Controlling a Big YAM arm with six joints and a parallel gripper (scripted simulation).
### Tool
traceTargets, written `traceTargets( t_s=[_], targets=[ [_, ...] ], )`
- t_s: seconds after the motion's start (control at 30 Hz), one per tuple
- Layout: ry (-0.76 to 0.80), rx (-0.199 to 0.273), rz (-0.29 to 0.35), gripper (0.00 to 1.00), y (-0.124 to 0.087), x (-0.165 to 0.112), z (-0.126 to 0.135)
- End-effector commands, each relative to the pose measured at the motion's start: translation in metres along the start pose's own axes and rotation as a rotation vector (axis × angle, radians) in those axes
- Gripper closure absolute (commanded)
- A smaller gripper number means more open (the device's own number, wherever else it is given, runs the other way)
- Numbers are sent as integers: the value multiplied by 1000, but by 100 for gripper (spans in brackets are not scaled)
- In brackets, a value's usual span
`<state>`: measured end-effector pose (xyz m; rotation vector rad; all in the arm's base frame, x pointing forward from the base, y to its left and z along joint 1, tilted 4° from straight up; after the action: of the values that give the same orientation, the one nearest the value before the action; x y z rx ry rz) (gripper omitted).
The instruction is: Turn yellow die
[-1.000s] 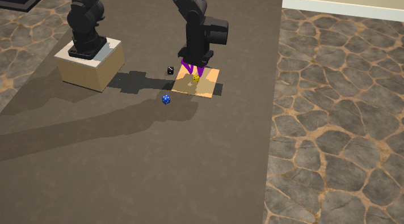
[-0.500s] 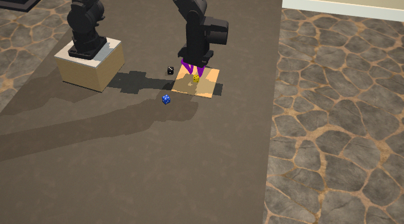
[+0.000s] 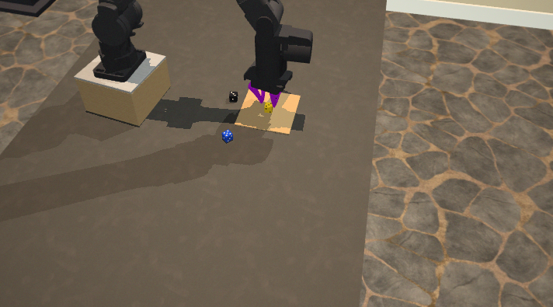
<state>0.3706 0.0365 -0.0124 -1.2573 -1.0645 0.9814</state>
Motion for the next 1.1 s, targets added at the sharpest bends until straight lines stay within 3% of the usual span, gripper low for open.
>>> traceTargets(
  t_s=[0.0, 0.1, 0.13, 0.2, 0.4, 0.5, 1.07],
  targets=[
    [2, -5, -7, 66, 6, 3, 0],
    [2, -5, -7, 66, 7, 3, 0],
    [-2, -49, -21, 66, -6, 7, -10],
    [1, -14, -10, 66, 10, 5, -4],
    [2, -5, -7, 66, 20, 3, 1],
    [-2, -40, -19, 66, 11, 7, -8],
    [0, -27, -14, 66, 15, 5, -7]
  ],
)
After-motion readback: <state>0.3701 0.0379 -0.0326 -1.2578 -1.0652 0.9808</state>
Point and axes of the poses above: the point where the finger pads meet when closed, its own y axis out along the fingers, its own z axis across the jaws, x = y × z, the point moved 5 cm from there along -y, back along the fingers, and after that the axes turned 3 degrees about y, right-handed, at the moved point
